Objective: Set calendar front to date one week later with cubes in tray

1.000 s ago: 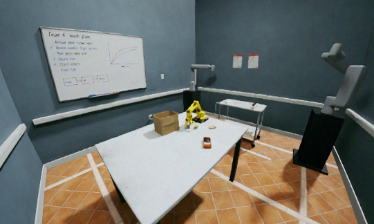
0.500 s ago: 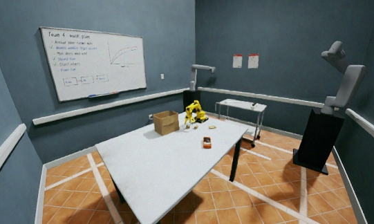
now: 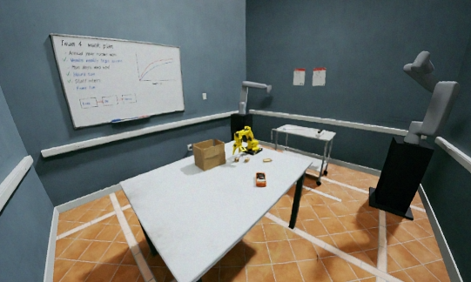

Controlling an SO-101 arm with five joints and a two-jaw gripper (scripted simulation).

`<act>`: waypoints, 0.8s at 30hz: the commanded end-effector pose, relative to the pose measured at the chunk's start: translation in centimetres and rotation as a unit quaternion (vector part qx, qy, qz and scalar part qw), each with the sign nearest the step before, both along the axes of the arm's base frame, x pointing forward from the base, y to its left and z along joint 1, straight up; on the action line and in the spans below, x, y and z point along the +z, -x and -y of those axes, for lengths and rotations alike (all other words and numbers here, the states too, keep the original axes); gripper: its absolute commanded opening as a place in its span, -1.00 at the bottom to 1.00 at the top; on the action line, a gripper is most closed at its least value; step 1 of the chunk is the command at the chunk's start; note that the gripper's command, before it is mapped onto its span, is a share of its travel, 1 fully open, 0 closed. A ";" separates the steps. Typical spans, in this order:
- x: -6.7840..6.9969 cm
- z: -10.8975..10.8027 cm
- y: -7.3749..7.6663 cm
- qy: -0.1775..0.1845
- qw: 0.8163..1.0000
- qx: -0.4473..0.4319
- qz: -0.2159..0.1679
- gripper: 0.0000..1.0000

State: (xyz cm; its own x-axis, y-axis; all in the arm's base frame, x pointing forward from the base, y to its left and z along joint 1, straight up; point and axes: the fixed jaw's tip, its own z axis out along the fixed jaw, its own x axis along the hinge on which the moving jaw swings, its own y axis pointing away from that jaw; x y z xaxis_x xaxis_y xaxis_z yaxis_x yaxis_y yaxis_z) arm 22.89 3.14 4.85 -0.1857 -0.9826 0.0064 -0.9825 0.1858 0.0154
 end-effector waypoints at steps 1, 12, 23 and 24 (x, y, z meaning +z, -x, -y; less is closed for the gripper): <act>0.5 -0.3 -0.1 -0.002 1.000 0.010 0.009 -0.29; 0.5 -0.3 -0.1 -0.002 1.000 0.010 0.009 -0.29; 2.7 -0.3 -0.7 -0.009 0.998 0.010 0.061 -0.29; 3.2 -0.4 -0.8 -0.010 0.997 0.010 0.074 -0.29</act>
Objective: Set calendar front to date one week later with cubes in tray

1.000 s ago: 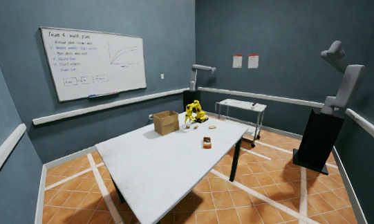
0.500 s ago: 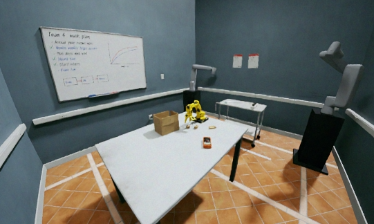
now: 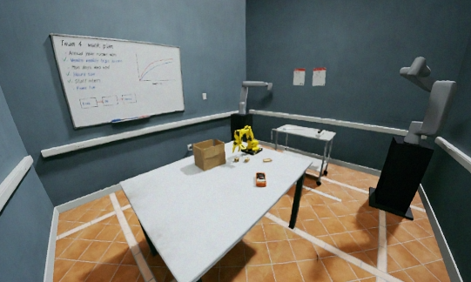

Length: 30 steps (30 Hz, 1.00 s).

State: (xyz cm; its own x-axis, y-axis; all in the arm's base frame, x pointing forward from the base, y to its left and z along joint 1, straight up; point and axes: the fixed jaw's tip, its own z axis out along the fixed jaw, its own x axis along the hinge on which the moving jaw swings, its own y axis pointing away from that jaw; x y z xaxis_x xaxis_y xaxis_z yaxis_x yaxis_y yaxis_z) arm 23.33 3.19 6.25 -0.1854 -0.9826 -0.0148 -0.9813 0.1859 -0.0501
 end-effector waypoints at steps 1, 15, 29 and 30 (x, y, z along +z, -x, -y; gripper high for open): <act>2.4 -0.3 -0.4 -0.007 0.998 0.010 0.054 -0.29; 9.0 -0.3 -0.4 -0.027 0.978 0.010 0.207 -0.30; 9.5 -0.3 -0.3 -0.029 0.975 0.010 0.221 -0.30; 9.4 -0.3 -0.4 -0.029 0.975 0.010 0.221 -0.30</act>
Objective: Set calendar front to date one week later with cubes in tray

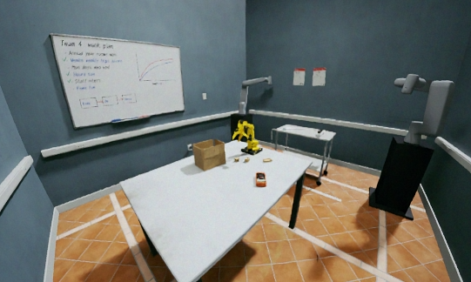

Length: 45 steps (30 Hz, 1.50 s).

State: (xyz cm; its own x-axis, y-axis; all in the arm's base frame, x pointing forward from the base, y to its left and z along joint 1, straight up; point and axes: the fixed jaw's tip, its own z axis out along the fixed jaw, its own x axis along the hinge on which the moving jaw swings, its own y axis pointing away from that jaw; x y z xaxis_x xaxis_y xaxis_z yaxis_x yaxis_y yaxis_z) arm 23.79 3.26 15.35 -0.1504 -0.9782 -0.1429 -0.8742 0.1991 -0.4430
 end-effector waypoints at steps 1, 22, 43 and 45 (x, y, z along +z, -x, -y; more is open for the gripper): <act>0.3 -0.3 0.1 0.000 1.000 0.010 0.009 -0.30; -1.6 -0.4 -0.3 0.002 1.000 0.015 0.010 -0.30; -7.0 -0.4 -0.1 0.018 0.993 0.015 -0.114 -0.30; -7.6 -0.4 0.0 0.020 0.991 0.015 -0.129 -0.30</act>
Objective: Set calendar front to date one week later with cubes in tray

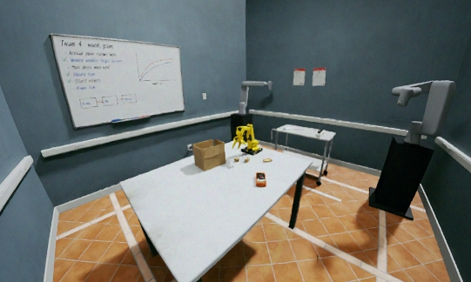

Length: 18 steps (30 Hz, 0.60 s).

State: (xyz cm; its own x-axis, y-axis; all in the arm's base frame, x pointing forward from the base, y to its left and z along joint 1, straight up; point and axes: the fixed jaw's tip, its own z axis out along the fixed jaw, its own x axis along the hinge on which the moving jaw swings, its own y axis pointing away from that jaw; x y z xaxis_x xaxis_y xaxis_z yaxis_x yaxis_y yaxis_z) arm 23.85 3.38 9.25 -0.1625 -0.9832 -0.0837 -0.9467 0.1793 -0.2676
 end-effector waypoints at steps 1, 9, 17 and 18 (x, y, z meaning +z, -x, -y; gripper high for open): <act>-2.2 -0.2 0.2 0.007 0.999 0.010 -0.046 -0.30; -5.6 -0.1 1.3 0.018 0.991 0.010 -0.130 -0.30; -6.2 0.0 1.7 0.020 0.989 0.009 -0.146 -0.30; -6.2 0.0 1.7 0.020 0.989 0.009 -0.146 -0.30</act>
State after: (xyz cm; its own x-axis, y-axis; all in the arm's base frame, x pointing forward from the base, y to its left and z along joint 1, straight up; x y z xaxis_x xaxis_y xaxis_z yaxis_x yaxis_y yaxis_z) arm 22.40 3.18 3.60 -0.1744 -0.9847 -0.0019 -0.9846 0.1745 -0.0104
